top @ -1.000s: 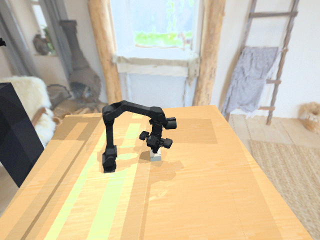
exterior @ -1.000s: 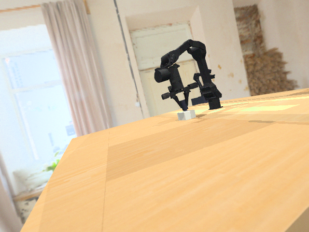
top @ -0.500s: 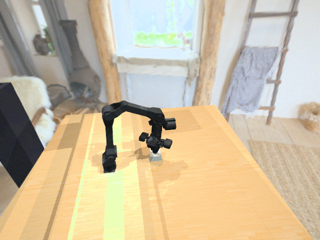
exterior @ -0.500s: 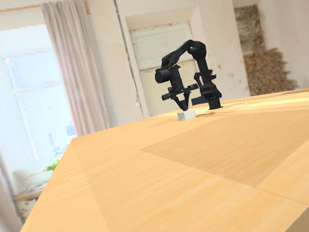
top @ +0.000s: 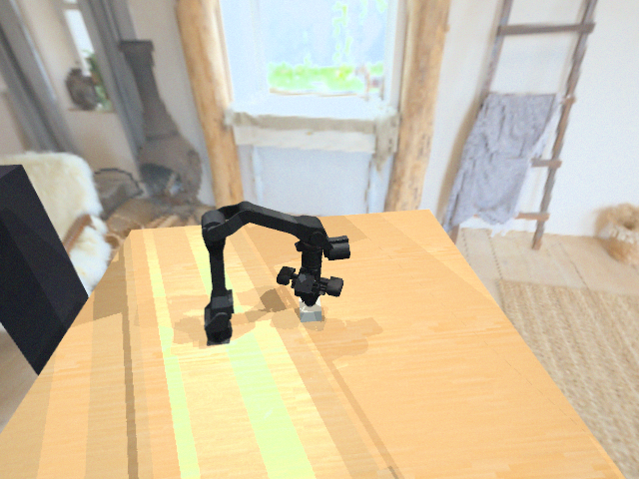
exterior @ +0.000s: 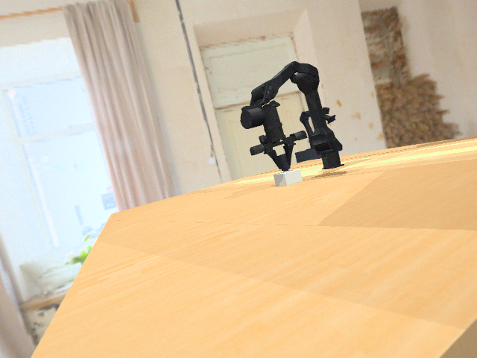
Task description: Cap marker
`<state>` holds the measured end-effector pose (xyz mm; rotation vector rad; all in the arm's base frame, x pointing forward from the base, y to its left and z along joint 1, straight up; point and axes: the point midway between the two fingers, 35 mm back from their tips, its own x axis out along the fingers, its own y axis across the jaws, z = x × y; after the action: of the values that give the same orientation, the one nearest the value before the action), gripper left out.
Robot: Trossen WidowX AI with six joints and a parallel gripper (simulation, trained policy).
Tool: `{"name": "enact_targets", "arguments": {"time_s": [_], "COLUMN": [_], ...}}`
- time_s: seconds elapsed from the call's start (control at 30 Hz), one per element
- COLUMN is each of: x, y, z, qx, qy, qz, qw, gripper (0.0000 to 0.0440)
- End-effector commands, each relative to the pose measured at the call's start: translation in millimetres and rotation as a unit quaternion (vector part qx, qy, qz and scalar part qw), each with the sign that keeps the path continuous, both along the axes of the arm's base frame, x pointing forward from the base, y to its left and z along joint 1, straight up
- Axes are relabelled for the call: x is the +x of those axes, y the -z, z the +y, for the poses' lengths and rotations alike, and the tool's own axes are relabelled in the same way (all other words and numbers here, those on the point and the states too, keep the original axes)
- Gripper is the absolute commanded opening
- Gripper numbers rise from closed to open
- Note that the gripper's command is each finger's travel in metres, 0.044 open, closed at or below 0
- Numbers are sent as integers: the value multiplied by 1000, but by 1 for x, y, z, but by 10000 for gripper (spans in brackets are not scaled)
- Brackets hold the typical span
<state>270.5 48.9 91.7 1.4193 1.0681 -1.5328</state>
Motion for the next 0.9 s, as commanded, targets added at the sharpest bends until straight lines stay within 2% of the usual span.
{"name": "enact_targets", "arguments": {"time_s": [0.0, 0.63, 0.73, 0.87], "x": [-3, -1, -7, -13], "y": [11, 11, 12, 9], "z": [-9, -11, -11, -11], "qx": [-18, -19, -17, -14], "qy": [-7, -33, -33, -37], "qz": [6, -11, -1, 1], "qw": [1000, 999, 999, 999], "gripper": [121, 151, 176, 266]}}
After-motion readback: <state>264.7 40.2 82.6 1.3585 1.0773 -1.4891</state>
